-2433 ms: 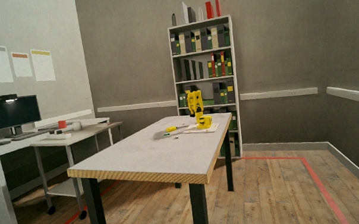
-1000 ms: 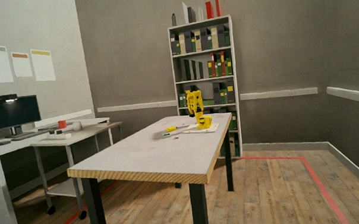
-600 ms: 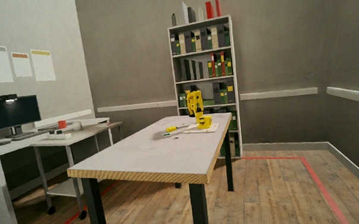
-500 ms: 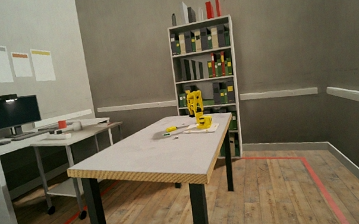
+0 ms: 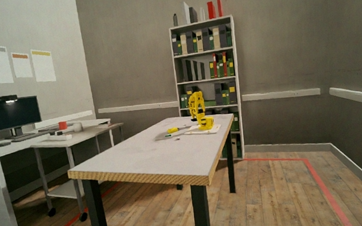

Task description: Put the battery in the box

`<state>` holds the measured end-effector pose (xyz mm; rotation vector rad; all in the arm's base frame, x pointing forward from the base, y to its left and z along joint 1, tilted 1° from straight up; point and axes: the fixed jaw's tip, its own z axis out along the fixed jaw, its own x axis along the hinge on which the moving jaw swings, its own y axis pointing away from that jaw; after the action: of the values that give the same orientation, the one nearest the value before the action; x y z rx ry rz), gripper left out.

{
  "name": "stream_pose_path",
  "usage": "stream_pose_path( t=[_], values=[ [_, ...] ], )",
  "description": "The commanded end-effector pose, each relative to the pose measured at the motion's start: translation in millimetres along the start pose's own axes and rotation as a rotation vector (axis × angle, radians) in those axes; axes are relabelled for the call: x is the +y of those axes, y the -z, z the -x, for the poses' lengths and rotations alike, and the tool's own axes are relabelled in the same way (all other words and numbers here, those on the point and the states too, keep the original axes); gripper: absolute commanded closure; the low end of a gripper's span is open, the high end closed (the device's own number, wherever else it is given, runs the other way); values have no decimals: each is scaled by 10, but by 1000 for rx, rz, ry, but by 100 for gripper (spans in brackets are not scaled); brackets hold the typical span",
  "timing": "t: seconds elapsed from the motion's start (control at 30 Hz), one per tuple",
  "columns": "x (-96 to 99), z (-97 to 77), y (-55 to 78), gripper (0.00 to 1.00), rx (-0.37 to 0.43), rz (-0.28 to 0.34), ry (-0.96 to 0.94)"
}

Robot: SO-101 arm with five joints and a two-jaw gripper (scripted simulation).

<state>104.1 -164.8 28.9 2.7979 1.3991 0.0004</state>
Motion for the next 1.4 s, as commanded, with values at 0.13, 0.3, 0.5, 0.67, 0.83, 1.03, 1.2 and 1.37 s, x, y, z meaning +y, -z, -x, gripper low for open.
stream_pose_path(
  t=[0.13, 0.3, 0.5, 0.67, 0.83, 1.03, 1.2, 1.37],
  values=[
    [-20, -28, -153, 77, 7, -14, 0],
    [-28, -33, -230, 77, 7, -14, 1],
    [-35, -36, -277, 77, 7, -14, 1],
    [-42, -39, -315, 77, 7, -14, 1],
    [-46, -41, -332, 77, 7, -14, 1],
    [-46, -41, -335, 77, 7, -14, 1],
    [-50, -43, -340, 77, 7, -14, 1],
    [-65, -49, -361, 77, 7, -14, 2]
  ],
)
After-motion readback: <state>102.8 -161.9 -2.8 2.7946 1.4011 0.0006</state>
